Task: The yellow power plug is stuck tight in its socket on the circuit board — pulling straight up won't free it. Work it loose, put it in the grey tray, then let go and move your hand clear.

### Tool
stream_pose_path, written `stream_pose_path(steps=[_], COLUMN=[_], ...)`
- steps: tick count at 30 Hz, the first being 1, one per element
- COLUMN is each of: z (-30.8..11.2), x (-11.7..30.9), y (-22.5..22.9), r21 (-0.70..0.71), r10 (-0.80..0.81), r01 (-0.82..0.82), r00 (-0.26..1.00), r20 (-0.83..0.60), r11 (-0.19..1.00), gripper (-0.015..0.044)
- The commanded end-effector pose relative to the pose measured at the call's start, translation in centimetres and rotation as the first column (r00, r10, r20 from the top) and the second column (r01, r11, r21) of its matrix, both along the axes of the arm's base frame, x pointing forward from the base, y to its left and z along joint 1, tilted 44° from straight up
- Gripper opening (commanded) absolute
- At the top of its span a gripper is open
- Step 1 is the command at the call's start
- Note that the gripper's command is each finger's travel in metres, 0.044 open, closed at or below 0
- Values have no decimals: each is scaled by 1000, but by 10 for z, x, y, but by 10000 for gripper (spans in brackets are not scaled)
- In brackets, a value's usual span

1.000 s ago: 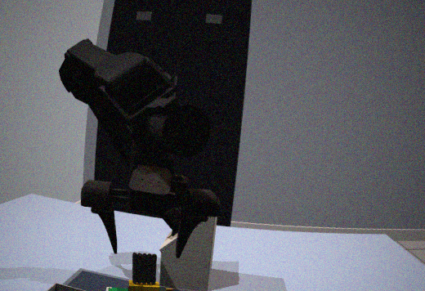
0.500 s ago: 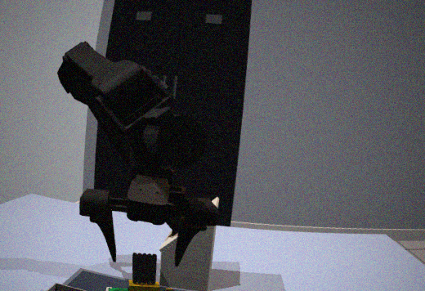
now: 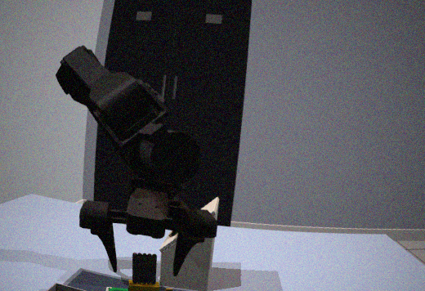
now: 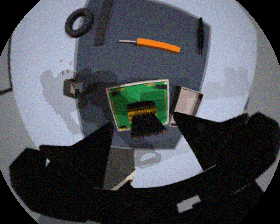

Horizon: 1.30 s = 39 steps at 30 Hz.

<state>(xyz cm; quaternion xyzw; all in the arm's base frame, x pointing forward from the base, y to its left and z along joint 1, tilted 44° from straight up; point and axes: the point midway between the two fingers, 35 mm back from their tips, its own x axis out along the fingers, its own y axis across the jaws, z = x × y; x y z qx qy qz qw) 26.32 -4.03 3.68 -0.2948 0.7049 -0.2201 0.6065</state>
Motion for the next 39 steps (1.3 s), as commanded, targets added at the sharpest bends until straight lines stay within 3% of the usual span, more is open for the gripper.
stream_pose_path(steps=[1,15,39], z=[-1,-1,6], x=[-1,-1,0], y=[-1,-1,6], r21=[-5,-5,-5], r10=[5,5,5], r01=[-5,-5,-5], r00=[1000,1000,1000], r20=[-6,-6,-6], r11=[1000,1000,1000], gripper=[351,0,0])
